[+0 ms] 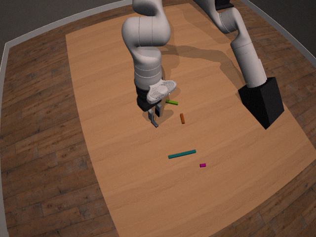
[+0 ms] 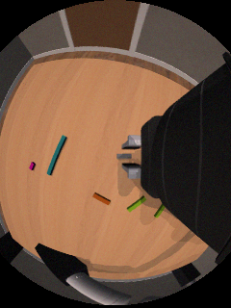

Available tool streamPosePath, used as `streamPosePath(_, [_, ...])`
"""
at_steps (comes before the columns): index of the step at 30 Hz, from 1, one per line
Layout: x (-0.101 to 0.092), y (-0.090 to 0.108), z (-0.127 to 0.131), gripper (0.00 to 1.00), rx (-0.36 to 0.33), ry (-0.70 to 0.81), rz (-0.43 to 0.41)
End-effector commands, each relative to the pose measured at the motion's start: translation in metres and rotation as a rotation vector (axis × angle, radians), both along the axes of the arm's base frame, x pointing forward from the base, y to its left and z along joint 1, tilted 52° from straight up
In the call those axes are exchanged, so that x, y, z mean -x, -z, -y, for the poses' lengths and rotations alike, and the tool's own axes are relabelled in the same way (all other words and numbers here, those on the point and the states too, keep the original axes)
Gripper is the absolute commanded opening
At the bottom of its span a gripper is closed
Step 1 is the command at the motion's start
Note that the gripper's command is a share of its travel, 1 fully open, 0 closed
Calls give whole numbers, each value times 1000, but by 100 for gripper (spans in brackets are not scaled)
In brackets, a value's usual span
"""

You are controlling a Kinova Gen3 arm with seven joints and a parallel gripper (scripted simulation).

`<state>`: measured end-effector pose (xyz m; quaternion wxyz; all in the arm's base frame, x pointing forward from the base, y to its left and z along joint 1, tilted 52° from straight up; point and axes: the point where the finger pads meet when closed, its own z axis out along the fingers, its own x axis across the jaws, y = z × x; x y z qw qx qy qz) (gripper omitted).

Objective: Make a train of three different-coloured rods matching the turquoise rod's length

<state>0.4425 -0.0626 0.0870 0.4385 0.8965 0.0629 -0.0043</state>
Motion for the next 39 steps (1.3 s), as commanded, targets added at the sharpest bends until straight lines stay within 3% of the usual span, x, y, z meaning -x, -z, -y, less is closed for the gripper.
streamPosePath(1, [0, 2, 3, 54, 1, 1, -2])
streamPosePath(39, [-1, 24, 31, 54, 1, 1, -2])
